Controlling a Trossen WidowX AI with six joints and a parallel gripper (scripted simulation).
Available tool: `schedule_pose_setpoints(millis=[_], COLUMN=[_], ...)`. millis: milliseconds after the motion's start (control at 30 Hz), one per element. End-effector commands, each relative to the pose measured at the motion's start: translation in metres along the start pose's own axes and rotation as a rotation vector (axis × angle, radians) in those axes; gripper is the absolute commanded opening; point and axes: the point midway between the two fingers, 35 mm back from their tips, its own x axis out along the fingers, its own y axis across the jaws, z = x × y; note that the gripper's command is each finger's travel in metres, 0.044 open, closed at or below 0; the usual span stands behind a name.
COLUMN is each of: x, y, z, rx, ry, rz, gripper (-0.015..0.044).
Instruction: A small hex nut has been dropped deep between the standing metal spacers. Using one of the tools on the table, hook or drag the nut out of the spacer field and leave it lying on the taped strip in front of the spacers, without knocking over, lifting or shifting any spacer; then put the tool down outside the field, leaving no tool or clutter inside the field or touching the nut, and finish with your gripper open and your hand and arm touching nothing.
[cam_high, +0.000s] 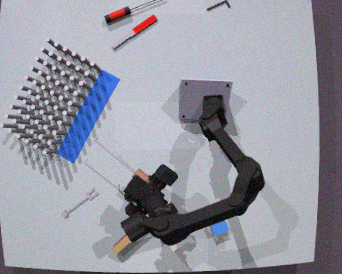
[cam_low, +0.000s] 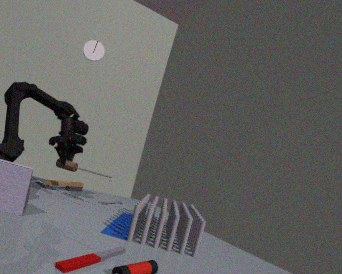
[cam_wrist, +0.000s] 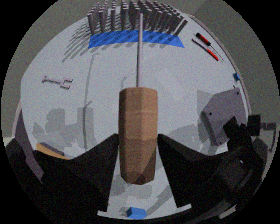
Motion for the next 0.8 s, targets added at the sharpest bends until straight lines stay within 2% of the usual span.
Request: schedule_pose_setpoints(millis=[0,767], x=[0.006,0.021], y=[-0.006,-0.044], z=[0.011,0.075], rx=[-0.007,-0.022], ry=[0.018,0.115], rz=[-0.007,0.081], gripper=[0.0,0.0])
